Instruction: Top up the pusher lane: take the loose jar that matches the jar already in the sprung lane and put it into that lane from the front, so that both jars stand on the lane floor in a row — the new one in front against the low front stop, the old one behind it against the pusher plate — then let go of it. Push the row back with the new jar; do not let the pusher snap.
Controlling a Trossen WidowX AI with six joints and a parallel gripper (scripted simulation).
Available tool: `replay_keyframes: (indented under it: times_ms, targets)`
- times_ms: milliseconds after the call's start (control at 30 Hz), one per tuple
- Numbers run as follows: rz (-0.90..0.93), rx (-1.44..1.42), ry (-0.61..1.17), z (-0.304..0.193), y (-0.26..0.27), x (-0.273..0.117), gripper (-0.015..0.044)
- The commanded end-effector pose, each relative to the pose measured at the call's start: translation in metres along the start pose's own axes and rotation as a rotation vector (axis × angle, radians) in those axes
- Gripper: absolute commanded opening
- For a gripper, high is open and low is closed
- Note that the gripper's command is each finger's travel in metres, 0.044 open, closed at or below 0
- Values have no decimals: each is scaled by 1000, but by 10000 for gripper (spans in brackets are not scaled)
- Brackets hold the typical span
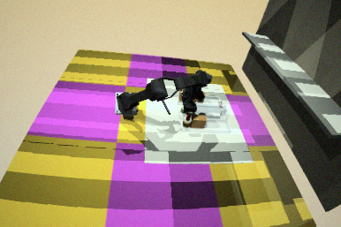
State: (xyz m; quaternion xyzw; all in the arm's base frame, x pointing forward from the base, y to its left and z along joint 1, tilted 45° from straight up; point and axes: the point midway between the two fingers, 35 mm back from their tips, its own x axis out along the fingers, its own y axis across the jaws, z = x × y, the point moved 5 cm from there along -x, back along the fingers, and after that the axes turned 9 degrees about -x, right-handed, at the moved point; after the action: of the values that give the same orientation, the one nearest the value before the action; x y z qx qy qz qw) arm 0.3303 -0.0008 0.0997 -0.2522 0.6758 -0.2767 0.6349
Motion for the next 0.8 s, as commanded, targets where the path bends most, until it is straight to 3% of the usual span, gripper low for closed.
replay_keyframes:
  times_ms: [0, 767]
  targets:
    - [-12, 12, -12, 7, -4, 1, 0]
    - [-12, 12, -12, 9, -5, -1, 0]
